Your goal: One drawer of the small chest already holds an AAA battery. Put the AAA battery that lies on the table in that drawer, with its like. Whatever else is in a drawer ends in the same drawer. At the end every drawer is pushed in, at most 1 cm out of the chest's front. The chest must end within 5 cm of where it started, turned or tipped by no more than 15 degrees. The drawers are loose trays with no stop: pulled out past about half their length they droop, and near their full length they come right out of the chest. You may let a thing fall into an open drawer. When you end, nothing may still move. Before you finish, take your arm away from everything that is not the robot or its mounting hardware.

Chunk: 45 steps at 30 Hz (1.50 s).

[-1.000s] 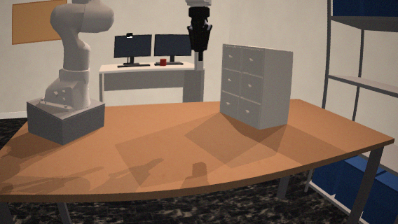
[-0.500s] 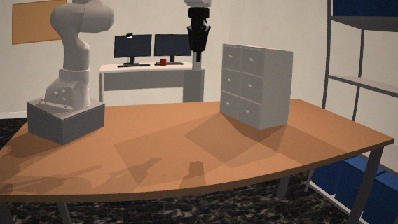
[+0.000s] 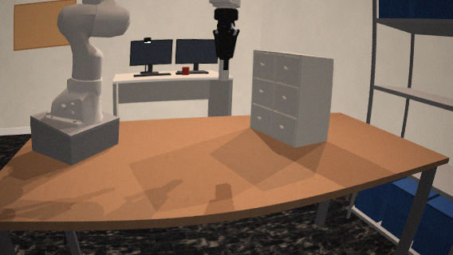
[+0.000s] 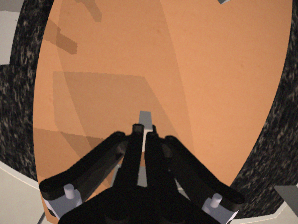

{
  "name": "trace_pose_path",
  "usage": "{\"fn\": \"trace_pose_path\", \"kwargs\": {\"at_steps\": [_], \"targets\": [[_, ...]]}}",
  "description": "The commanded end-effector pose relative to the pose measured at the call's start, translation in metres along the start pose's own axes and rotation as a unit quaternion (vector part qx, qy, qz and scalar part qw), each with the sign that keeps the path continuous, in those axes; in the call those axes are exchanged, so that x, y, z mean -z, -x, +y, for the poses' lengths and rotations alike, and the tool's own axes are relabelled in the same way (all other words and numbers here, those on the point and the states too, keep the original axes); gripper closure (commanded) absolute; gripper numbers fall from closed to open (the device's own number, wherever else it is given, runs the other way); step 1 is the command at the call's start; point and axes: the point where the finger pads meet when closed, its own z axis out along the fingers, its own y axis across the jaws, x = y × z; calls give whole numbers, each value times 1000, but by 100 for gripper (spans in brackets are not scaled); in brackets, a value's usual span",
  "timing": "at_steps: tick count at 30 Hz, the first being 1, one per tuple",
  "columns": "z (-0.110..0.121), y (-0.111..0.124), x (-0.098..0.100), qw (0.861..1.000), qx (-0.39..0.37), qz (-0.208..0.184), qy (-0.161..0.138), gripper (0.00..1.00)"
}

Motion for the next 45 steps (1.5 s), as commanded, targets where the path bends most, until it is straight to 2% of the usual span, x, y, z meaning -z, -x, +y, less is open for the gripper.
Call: {"fn": "trace_pose_path", "kwargs": {"at_steps": [1,7,8,45], "targets": [[1,1,0,1000,-4,0,1,100],[1,1,0,1000,-4,0,1,100],[0,0,0,1000,-1,0,0,0],[0,0,0,1000,-1,0,0,0]]}}
